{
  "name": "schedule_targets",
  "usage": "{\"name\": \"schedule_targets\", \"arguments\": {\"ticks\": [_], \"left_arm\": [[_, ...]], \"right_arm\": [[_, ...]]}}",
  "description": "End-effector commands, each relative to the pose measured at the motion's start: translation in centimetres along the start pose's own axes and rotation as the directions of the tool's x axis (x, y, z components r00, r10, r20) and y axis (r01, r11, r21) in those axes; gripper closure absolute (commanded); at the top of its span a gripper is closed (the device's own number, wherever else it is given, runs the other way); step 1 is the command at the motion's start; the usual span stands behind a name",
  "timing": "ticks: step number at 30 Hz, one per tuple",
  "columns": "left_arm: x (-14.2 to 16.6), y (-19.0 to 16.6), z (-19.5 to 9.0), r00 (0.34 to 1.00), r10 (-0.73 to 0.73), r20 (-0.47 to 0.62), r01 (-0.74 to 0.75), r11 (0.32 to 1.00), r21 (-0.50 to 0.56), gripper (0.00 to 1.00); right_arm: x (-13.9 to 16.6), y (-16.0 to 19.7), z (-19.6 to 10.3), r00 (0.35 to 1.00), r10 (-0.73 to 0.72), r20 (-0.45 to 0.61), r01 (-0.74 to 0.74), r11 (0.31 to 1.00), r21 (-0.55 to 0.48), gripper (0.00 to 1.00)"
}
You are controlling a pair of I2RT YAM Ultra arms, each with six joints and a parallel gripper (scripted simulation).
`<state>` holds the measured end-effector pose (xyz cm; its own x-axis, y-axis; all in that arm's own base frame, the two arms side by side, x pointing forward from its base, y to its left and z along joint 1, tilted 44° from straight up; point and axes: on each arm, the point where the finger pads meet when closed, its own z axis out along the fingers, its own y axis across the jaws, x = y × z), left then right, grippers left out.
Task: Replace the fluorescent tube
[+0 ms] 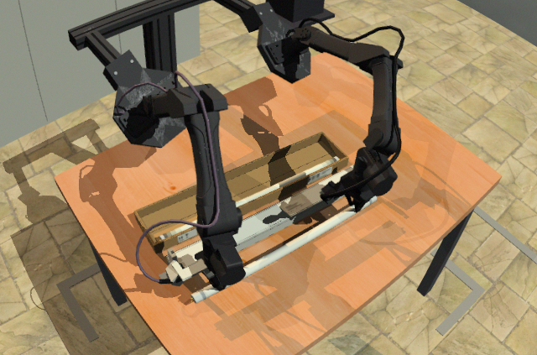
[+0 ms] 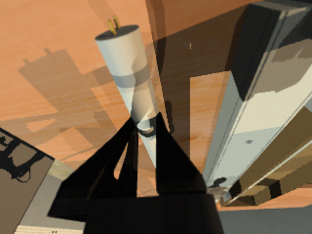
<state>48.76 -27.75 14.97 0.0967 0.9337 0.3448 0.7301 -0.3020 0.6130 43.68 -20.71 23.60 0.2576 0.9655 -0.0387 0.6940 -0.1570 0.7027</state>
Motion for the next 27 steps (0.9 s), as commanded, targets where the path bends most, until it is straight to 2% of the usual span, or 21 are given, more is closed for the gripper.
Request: {"name": "schedule_targets", "arguments": {"ticks": [1,5,9,13,16,17,18,27], "left_arm": [[-0.7,-0.6,-1.7,1.000,0.021,0.007,-0.021,1.000,-0.003,0.89],[-1.1,0.2,-1.9,0.999,0.029,0.024,-0.029,0.999,-0.019,0.89],[-1.5,-0.1,-1.2,1.000,0.017,0.024,-0.016,1.000,-0.007,0.89],[-0.4,1.4,-3.0,1.000,-0.014,0.024,0.015,0.999,-0.043,0.89],[-0.8,1.1,-2.5,1.000,0.002,0.025,-0.001,0.999,-0.036,0.89],[-0.5,0.6,-2.1,1.000,-0.001,0.010,0.001,1.000,-0.020,0.89],[-0.3,1.4,-3.3,1.000,-0.014,0.021,0.015,0.999,-0.043,0.89],[-0.3,0.9,-4.0,1.000,-0.008,0.012,0.008,1.000,-0.028,0.89]], "right_arm": [[-1.3,0.7,-0.9,0.999,0.007,0.032,-0.007,1.000,-0.011,0.89],[-1.1,-1.3,0.3,1.000,0.020,0.024,-0.021,0.999,0.030,0.89],[-1.2,0.8,-1.2,0.999,0.011,0.031,-0.010,1.000,-0.016,0.89],[-0.8,1.4,-2.4,1.000,-0.003,0.029,0.004,0.999,-0.042,0.89],[-0.9,1.5,-2.4,0.999,0.002,0.033,0.000,0.999,-0.044,0.89],[-0.4,0.7,-1.5,1.000,-0.003,0.012,0.004,1.000,-0.015,0.89],[-1.0,1.3,-2.5,1.000,-0.001,0.029,0.002,0.999,-0.038,0.89],[-0.9,1.2,-3.6,1.000,-0.001,0.020,0.002,1.000,-0.031,0.89]]}}
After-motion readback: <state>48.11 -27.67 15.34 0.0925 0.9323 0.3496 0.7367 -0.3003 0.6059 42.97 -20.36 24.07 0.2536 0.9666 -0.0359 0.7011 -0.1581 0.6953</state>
